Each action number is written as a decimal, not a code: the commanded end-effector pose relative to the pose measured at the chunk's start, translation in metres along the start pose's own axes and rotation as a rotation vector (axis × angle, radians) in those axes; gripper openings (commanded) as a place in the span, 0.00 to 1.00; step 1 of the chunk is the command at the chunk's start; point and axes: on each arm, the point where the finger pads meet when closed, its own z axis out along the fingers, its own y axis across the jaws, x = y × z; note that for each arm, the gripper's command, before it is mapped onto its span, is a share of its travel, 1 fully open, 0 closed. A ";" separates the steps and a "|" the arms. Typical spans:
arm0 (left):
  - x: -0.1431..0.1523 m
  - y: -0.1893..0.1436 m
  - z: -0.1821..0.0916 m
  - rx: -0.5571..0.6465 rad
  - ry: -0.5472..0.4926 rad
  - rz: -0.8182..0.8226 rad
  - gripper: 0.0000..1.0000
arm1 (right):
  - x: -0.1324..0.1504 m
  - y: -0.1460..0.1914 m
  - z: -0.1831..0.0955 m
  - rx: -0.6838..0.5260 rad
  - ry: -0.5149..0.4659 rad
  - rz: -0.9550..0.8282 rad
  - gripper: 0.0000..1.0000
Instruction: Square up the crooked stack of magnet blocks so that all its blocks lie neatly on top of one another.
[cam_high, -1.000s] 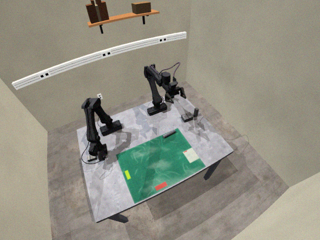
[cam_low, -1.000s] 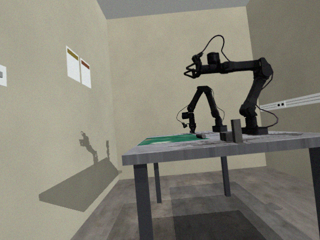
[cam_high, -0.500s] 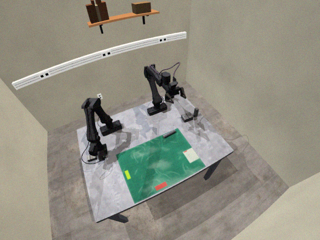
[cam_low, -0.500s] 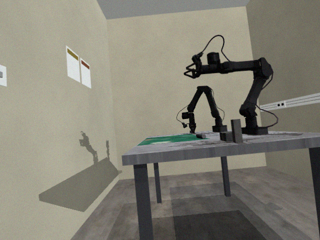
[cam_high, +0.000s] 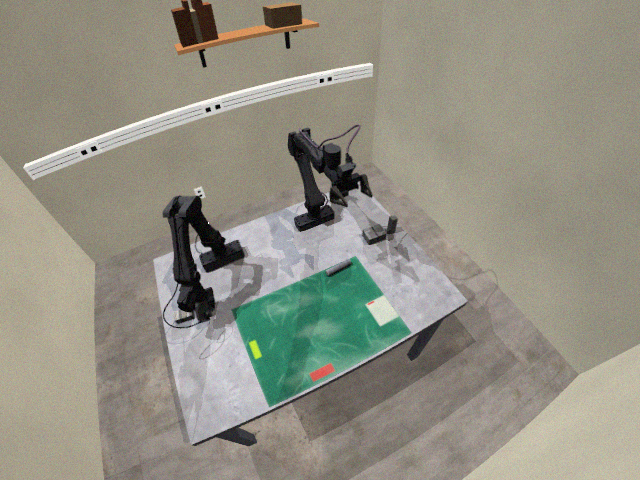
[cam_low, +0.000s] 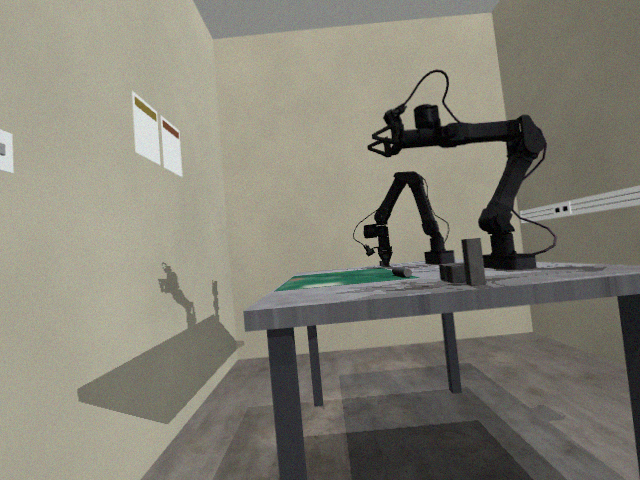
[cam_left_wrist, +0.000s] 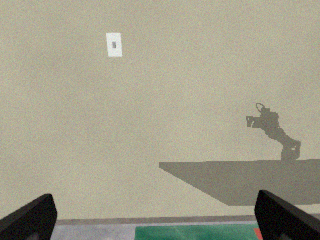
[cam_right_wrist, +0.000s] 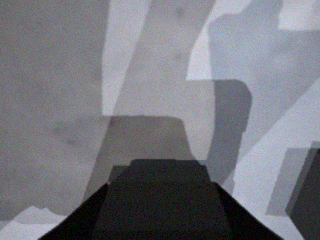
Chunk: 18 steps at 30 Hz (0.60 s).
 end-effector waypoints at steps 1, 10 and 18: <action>-0.037 -0.001 -0.008 0.005 -0.090 0.001 1.00 | -0.026 -0.006 -0.018 0.024 -0.097 0.001 0.49; -0.037 -0.001 -0.008 0.005 -0.090 0.001 1.00 | -0.026 -0.006 -0.018 0.024 -0.097 0.001 0.47; -0.037 -0.001 -0.008 0.005 -0.090 0.001 1.00 | -0.026 -0.006 -0.018 0.024 -0.097 0.001 0.47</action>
